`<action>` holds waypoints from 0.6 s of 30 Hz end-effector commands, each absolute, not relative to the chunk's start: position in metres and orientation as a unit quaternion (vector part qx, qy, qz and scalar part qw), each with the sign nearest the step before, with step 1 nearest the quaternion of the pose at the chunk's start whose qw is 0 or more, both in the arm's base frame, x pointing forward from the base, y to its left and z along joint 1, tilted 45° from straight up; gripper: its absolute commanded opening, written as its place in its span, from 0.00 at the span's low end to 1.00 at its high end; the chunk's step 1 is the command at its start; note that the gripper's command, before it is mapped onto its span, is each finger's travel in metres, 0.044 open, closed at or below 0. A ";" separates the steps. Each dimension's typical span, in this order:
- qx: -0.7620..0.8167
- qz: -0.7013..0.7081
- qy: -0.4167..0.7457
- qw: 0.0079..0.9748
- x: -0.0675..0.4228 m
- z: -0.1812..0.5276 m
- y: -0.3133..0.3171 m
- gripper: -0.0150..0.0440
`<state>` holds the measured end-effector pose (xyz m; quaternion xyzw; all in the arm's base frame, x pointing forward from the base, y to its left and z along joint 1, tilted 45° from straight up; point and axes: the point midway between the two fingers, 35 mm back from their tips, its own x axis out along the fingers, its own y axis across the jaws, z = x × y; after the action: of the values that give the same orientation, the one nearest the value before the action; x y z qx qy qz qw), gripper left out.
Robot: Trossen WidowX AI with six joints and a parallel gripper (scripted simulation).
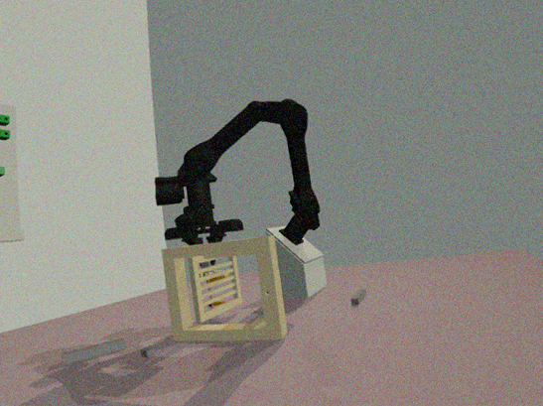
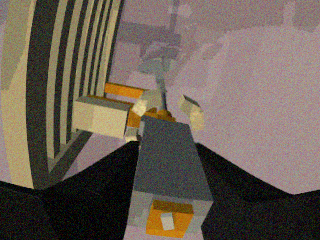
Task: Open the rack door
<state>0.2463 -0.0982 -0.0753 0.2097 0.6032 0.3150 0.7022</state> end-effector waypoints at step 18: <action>0.153 0.362 0.578 0.715 0.256 -0.089 -0.112 0.28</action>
<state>0.2550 -0.1117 -0.0874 0.1569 0.5792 0.3580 0.7153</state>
